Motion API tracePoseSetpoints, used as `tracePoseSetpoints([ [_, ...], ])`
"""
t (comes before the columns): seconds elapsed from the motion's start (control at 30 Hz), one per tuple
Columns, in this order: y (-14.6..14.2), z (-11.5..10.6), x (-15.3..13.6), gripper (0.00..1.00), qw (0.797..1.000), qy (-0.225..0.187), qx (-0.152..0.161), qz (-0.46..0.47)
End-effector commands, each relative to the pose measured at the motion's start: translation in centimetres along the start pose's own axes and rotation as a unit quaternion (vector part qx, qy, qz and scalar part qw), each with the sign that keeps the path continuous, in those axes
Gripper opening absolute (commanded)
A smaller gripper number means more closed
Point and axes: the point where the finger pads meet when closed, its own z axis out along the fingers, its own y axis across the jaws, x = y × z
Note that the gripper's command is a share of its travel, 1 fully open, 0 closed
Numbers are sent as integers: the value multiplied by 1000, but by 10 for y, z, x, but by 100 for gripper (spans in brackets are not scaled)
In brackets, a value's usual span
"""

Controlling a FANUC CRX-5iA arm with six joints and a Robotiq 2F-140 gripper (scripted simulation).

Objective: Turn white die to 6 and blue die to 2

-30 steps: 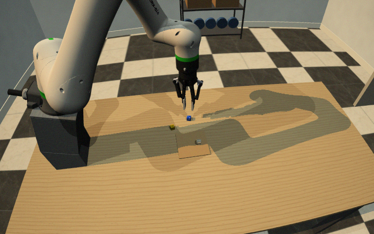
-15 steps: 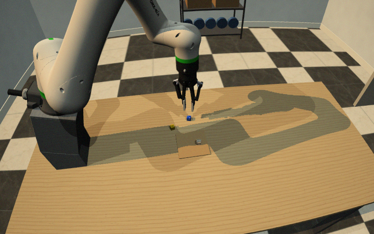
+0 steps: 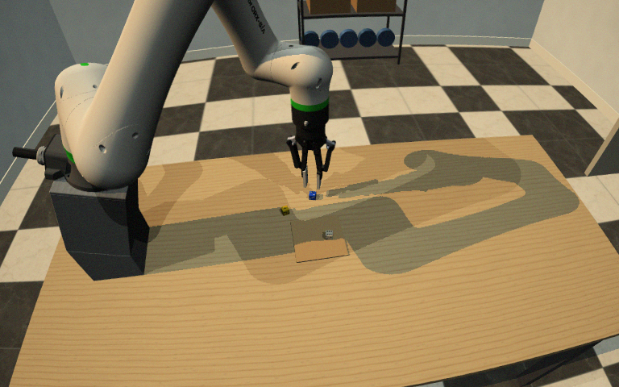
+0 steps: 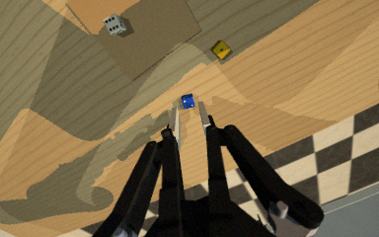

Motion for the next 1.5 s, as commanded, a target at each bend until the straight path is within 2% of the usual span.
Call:
tracePoseSetpoints([
  [0.0, 0, 4, 0, 21, 1000, 0, 0, 0],
  [0.67, 0, 25, 0, 21, 1000, 0, 0, 0],
  [1.47, 0, 27, 0, 21, 1000, 0, 0, 0],
])
